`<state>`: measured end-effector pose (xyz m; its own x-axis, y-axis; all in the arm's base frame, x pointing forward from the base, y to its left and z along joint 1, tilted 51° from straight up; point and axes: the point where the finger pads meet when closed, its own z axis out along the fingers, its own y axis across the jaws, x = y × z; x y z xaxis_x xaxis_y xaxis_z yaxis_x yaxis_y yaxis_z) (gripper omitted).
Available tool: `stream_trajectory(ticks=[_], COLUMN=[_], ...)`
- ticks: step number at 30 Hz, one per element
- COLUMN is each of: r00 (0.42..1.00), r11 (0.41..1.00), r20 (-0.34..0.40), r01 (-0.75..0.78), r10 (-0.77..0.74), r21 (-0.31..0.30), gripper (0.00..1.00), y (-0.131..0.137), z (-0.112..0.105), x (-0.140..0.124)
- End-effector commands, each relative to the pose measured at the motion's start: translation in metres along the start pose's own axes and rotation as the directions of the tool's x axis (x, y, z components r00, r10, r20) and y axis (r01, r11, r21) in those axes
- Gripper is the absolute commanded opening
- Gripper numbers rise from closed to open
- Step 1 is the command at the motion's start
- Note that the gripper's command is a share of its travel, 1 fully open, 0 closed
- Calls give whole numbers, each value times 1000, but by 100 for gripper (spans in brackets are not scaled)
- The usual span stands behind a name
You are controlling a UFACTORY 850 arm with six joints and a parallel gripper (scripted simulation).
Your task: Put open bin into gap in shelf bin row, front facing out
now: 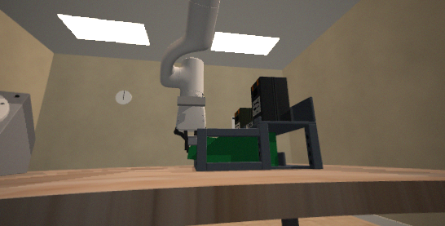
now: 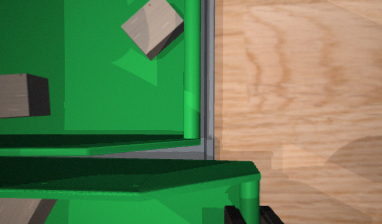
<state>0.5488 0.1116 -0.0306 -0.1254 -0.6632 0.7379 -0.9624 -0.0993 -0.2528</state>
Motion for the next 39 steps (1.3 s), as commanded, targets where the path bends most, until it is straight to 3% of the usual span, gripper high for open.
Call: stream_trajectory(ticks=[1, 39], r00=[1000, 1000], r11=[1000, 1000], r20=[1, 1], r01=[-1, -1], r10=[1, 1], r21=[1, 1], gripper=[0, 0], y=[-9, -29], z=[-1, -1], x=[0, 0])
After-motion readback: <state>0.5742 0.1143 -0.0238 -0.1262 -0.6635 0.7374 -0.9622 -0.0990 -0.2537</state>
